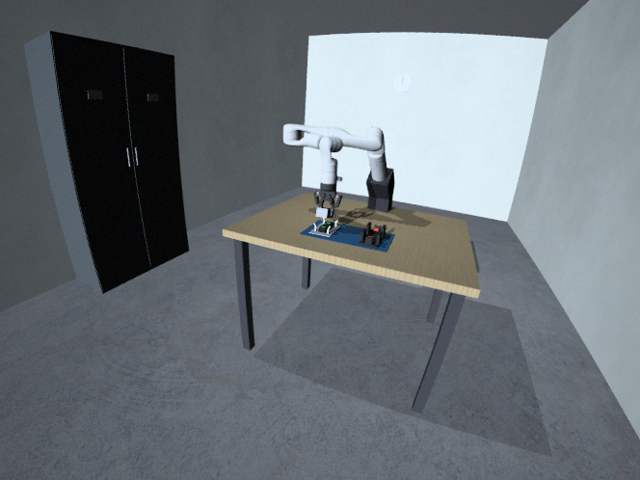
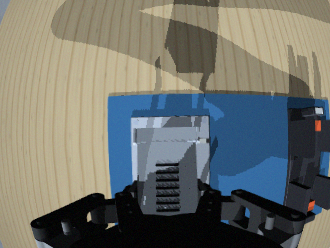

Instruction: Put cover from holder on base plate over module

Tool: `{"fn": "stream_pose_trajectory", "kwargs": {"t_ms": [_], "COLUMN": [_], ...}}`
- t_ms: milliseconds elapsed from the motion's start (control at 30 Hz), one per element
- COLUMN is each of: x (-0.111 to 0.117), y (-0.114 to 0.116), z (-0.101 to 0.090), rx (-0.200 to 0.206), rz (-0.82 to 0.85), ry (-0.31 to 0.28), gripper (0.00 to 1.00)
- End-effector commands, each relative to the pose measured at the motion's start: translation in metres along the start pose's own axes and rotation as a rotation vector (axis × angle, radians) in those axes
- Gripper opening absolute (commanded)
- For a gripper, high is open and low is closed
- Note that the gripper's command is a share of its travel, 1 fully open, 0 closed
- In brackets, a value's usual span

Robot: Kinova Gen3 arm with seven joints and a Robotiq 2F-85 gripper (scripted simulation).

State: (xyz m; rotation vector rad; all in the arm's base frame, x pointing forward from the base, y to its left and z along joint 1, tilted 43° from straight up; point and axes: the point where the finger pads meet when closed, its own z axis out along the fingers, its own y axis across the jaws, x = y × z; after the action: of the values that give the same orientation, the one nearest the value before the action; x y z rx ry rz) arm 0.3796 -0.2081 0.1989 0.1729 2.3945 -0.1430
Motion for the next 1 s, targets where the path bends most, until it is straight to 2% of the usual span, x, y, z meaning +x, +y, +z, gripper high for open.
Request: {"fn": "stream_pose_trajectory", "kwargs": {"t_ms": [0, 967], "x": [-0.0003, -0.0006], "y": [0.0005, 0.0039], "z": [-0.0005, -0.0015], "rx": [0.001, 0.001], "rz": [-0.001, 0.001], "ry": [-0.001, -0.001], "gripper": [0.00, 0.00]}}
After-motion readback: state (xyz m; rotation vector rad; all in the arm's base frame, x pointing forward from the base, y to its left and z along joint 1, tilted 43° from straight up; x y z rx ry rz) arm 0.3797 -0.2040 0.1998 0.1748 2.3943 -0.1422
